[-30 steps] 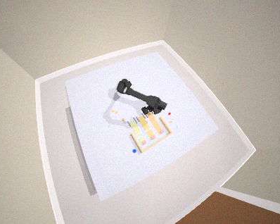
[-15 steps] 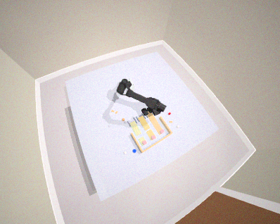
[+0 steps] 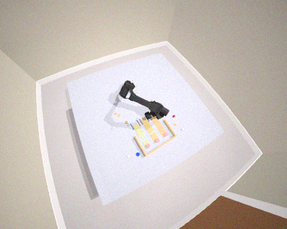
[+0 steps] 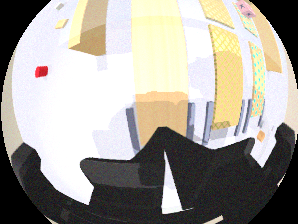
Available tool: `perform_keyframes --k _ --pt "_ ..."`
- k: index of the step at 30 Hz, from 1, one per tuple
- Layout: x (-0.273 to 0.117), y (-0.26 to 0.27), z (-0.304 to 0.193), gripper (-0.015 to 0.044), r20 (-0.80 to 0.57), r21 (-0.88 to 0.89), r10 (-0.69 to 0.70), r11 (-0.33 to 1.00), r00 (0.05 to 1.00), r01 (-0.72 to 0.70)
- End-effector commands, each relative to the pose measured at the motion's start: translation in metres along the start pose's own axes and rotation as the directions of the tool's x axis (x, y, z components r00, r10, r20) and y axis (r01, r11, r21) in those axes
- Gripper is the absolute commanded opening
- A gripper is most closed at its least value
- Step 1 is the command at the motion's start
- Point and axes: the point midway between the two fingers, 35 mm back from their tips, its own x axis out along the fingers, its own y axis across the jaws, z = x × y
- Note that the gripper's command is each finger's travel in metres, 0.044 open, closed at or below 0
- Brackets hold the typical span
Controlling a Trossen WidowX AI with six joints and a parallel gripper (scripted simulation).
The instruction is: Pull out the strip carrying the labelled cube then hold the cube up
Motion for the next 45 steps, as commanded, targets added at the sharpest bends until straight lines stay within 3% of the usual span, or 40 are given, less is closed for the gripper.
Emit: perform_keyframes --k 1,45 --pt "0.009 -0.002 -0.001 0.0000 -0.002 -0.006 -0.008 1.000 1.000 0.008" --pt "0.020 -0.003 -0.002 0.0000 -0.002 -0.006 -0.009 1.000 1.000 0.009"
